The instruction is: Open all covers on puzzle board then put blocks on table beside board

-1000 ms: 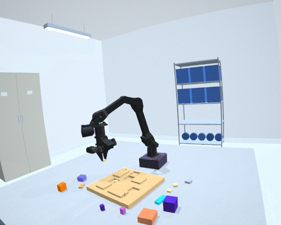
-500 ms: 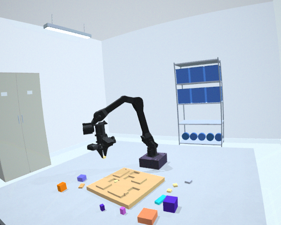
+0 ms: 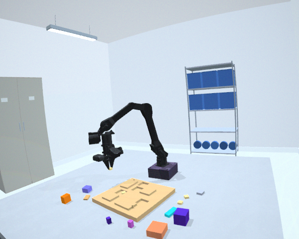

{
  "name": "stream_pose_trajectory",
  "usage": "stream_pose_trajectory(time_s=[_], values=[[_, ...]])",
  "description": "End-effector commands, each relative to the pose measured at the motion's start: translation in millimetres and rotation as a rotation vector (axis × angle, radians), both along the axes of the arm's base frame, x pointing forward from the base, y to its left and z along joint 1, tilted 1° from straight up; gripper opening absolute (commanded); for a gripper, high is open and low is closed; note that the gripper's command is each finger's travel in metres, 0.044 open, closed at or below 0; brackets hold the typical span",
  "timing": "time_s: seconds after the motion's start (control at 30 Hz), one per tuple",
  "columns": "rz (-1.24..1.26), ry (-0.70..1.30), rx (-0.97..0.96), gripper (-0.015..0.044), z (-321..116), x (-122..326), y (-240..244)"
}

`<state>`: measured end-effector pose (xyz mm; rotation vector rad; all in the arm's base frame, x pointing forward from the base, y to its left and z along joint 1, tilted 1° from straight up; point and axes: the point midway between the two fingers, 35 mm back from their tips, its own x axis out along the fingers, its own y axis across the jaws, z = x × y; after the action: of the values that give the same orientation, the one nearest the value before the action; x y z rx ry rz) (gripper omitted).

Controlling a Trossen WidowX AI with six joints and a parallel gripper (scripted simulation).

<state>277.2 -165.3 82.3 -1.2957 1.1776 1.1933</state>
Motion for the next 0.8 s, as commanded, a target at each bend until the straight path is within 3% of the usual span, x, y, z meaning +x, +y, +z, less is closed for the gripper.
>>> stream_pose_trajectory(time_s=[0.0, 0.77], values=[[0.004, 0.009, 0.008, 0.008, -9.6, -0.1, 0.4], [0.004, 0.009, 0.008, 0.008, -47.5, 2.4, -1.5]])
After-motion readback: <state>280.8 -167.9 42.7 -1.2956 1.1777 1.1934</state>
